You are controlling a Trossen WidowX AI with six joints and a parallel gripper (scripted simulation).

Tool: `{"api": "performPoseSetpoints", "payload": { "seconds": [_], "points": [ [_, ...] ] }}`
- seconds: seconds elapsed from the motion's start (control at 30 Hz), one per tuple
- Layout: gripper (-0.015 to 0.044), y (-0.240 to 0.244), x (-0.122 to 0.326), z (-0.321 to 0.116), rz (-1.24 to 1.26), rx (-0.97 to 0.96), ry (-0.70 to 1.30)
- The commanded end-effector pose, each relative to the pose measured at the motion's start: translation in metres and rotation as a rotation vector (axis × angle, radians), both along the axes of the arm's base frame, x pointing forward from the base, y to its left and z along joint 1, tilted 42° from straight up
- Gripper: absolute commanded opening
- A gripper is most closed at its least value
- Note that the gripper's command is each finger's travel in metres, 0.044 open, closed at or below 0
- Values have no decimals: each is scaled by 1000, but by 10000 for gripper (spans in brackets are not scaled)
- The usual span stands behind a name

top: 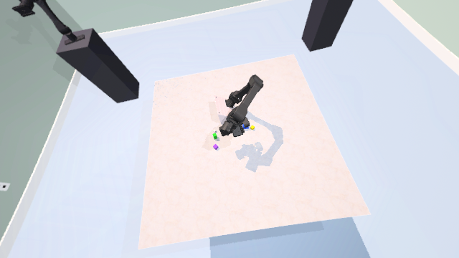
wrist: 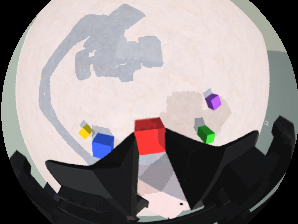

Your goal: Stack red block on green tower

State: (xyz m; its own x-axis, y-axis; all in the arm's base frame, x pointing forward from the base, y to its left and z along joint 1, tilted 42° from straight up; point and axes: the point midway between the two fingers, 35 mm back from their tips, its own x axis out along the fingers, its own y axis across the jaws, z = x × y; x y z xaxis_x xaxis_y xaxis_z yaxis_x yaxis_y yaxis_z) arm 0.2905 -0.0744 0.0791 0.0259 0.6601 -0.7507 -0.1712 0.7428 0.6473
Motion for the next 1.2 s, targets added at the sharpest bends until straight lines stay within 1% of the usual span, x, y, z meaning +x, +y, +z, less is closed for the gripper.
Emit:
{"api": "performPoseSetpoints", "payload": {
  "seconds": [0.0,0.13,0.23,0.87,1.0,1.17],
  "points": [
    [0,0,0,0,5,1,3],
    [0,-3,-1,0,9,1,4],
    [0,-12,-4,-8,1,1,4],
    [0,-110,-52,-93,7,-10,6],
    [0,-115,-56,-99,10,-10,6],
    [0,-105,-57,-111,10,-9,5]
  ]
}}
